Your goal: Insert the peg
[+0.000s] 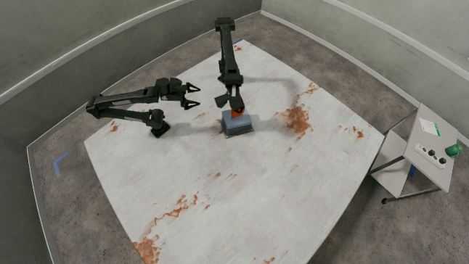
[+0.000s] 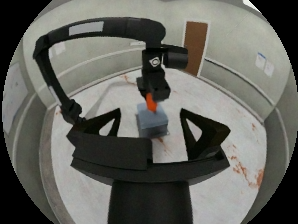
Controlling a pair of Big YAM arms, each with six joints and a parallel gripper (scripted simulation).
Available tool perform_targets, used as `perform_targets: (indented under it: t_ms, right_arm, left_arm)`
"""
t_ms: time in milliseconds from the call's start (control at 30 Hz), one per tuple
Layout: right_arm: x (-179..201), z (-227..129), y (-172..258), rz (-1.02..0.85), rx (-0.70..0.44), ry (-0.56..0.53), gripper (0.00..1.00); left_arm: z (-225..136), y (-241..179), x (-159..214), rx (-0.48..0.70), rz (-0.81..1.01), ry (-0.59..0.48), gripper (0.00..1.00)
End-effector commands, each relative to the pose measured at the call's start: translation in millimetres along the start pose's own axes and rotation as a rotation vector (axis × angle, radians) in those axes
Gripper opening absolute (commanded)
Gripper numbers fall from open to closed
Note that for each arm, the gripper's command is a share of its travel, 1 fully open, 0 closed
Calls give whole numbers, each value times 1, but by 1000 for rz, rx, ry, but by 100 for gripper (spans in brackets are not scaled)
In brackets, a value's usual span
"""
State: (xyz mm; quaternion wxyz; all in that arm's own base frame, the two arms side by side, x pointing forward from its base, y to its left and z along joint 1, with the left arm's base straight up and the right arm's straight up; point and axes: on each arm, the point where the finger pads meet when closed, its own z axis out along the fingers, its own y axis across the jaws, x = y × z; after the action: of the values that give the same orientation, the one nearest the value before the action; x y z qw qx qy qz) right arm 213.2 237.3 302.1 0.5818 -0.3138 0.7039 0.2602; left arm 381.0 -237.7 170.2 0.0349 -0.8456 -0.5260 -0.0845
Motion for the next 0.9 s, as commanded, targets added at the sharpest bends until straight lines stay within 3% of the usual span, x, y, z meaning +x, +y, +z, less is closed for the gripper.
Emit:
perform_targets:
  t_ms: [0,233,700,867]
  right_arm:
    - [-21,-3,0,-1,1,-38,100]
    - [-21,-3,0,-1,1,-38,100]
    - [-21,-3,0,-1,1,-38,100]
    - [-21,-3,0,-1,1,-38,100]
  left_arm:
    - [-28,24,4,-81,-32,-10,40]
    - [-2,24,6,-39,-59,-11,40]
    - [-10,22,2,-53,-46,-13,40]
    - [3,7,-7,-19,-29,-8,40]
